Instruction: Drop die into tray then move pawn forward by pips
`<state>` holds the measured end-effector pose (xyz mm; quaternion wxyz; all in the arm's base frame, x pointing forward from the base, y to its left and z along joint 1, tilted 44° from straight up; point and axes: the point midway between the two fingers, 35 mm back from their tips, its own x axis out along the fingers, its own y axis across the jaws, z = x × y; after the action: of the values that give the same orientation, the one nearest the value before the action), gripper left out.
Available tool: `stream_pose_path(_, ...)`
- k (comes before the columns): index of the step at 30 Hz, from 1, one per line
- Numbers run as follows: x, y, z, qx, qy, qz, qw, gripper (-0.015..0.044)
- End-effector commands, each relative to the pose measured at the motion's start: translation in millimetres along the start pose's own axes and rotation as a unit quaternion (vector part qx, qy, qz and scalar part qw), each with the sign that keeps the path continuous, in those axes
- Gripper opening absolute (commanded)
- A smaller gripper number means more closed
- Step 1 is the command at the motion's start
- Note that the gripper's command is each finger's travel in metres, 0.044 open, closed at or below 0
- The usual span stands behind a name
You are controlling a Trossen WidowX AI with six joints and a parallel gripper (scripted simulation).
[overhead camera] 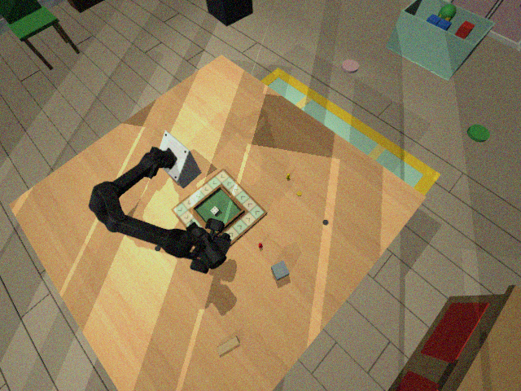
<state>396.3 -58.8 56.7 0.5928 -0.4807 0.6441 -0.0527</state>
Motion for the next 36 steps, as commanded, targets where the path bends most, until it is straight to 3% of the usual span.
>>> stream_pose_path(1, 2, 2, -1, -0.004, 0.002, 0.002, 1.0, 0.0002)
stream_pose_path(5, -8, 2, 1, -0.004, 0.002, 0.003, 1.0, 0.0)
stream_pose_path(22, -123, 6, -1, -0.004, 0.001, 0.005, 1.0, 0.0)
stream_pose_path(29, -123, 10, 2, -0.004, 0.001, 0.005, 1.0, 0.0)
stream_pose_path(36, -104, 46, 36, -0.004, 0.0, 0.006, 1.0, 0.0)
